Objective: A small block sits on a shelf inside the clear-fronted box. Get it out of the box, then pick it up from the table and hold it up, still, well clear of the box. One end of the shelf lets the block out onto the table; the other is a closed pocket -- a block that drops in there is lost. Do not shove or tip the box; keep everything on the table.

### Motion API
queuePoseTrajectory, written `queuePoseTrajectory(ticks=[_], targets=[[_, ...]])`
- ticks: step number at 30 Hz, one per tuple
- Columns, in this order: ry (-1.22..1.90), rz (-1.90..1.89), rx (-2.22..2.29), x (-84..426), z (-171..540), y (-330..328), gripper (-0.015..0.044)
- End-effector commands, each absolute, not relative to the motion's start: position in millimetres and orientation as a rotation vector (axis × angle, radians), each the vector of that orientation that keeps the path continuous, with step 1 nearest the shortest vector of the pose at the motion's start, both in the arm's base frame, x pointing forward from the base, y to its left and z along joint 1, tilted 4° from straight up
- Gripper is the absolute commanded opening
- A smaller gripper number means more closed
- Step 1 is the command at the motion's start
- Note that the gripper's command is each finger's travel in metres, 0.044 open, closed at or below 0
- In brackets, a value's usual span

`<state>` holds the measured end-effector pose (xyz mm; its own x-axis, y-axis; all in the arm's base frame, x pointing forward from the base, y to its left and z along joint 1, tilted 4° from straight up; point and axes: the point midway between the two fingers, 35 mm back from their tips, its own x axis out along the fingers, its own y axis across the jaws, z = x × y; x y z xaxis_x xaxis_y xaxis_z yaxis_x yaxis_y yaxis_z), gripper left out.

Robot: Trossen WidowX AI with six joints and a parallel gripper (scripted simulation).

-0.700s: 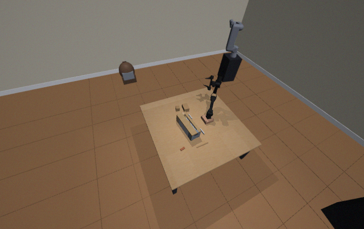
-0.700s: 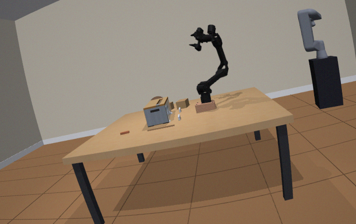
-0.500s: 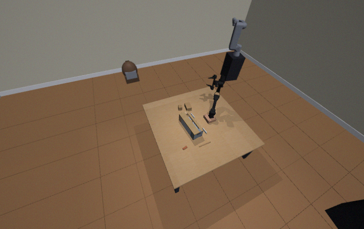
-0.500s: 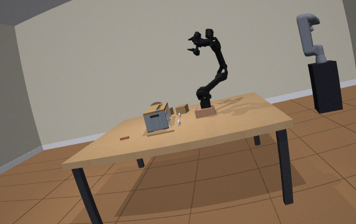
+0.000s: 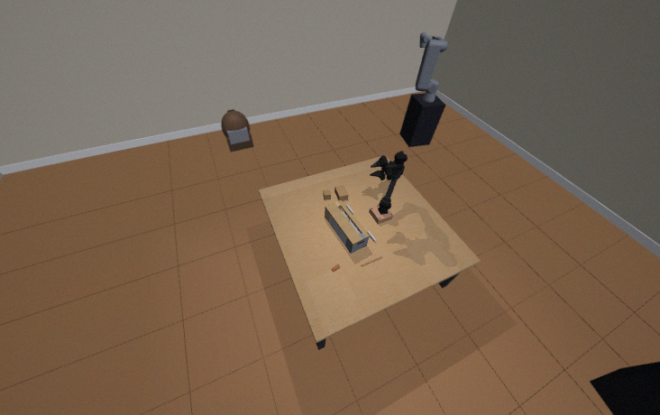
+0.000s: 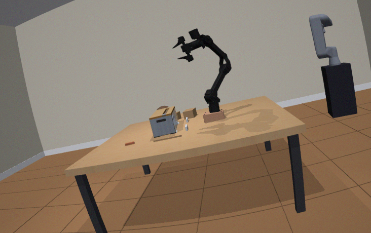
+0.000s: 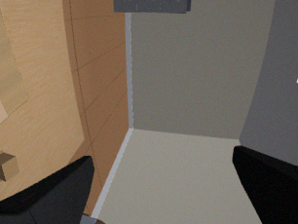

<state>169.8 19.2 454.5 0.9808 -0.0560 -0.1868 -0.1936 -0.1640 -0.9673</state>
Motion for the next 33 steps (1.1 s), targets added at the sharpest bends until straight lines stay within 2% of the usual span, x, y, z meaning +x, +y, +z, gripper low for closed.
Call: queuePoseTrajectory(ticks=[1, 11, 19, 33], targets=[[0.292, 0.267, -1.835, 200, 418, 56, 0.04], [0.765, 0.756, -1.936, 270, 272, 109, 0.04], [1.264, 1.161, -1.748, 276, 144, 99, 0.04], [1.307, 1.191, -1.721, 275, 128, 96, 0.04]])
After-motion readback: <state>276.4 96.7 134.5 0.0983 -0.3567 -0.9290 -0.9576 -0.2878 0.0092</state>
